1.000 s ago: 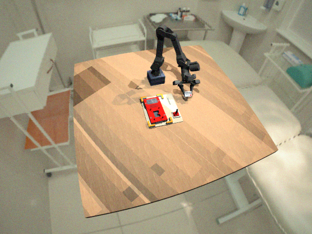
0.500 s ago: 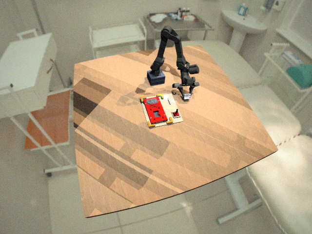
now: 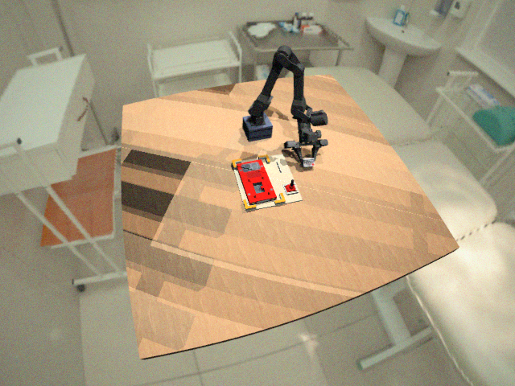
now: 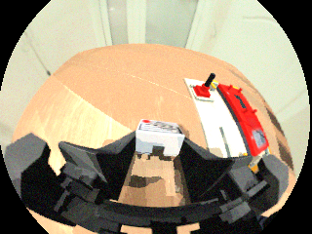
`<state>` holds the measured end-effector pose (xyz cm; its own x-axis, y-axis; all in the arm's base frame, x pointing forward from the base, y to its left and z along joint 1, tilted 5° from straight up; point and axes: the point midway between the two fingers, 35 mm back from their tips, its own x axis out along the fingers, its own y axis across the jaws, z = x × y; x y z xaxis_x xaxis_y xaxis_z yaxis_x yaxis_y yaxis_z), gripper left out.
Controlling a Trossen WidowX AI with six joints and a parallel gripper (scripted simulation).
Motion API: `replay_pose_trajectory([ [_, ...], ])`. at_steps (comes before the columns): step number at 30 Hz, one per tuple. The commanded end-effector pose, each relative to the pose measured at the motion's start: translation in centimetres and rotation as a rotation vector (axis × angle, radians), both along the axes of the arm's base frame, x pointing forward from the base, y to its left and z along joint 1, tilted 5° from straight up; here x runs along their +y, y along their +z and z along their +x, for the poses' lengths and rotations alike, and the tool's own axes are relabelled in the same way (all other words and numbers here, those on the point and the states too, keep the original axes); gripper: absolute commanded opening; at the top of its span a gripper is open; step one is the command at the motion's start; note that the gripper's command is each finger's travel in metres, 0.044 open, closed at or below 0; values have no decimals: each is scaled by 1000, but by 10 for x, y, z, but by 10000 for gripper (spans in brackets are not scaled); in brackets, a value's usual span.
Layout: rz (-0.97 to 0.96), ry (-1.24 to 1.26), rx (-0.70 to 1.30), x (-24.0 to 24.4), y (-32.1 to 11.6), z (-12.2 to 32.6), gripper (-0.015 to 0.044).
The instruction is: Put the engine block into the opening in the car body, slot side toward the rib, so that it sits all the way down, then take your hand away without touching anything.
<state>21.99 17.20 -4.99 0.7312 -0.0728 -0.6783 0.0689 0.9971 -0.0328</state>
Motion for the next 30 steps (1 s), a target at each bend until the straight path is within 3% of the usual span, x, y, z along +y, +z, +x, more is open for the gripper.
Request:
replay_pose_trajectory([
  [1, -2, 0, 13, -1, -4, -1, 0],
  [18, 0, 0, -1, 0, 0, 0, 440],
  [30, -2, 0, 14, 2, 18, -15, 440],
])
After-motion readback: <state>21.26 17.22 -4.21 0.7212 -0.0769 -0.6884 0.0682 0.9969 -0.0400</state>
